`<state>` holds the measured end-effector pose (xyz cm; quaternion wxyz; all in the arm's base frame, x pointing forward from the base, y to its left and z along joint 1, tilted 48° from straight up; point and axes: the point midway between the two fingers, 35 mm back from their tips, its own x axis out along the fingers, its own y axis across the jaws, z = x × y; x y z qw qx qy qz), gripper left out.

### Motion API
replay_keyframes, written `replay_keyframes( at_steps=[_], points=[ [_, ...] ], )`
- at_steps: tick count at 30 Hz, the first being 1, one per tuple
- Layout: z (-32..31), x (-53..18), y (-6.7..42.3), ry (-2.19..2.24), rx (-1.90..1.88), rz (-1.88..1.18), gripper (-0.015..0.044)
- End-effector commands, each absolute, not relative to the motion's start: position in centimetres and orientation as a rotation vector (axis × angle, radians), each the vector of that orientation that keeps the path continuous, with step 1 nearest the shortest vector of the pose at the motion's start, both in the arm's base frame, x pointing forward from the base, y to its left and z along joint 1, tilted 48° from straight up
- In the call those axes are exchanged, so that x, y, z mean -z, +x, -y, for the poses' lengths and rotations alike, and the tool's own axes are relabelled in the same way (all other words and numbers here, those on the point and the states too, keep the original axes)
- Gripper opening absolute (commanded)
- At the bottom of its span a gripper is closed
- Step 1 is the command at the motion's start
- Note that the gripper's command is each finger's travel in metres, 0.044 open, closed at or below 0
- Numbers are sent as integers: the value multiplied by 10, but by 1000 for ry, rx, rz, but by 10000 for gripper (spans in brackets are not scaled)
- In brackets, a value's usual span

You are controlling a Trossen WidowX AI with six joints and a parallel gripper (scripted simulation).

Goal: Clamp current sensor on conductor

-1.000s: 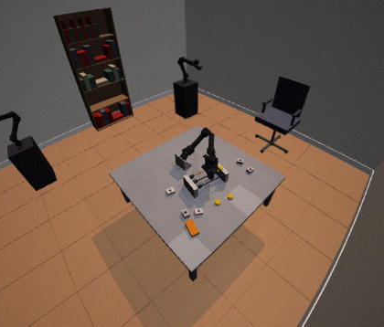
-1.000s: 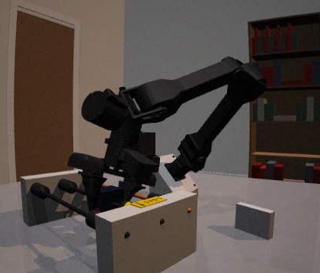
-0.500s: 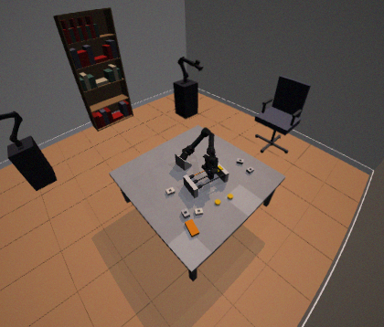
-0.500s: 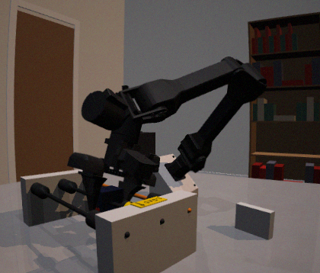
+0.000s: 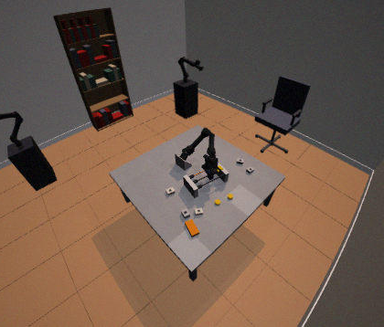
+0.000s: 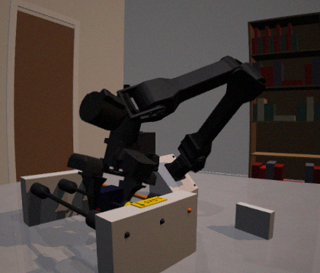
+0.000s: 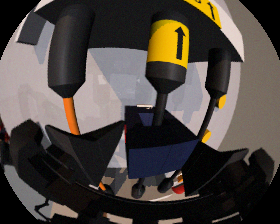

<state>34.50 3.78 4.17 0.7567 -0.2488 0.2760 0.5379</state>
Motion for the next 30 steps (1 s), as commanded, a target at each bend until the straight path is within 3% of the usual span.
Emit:
replay_keyframes(
  at_steps=[1,17,27,30],
  points=[
    [-38,-42,345,-541,-1171,-603,0],
    [-42,-38,345,-542,-1172,-602,0],
    [-38,-42,346,-547,-1170,-596,263],
    [-38,-42,346,-547,-1170,-596,270]
  ],
)
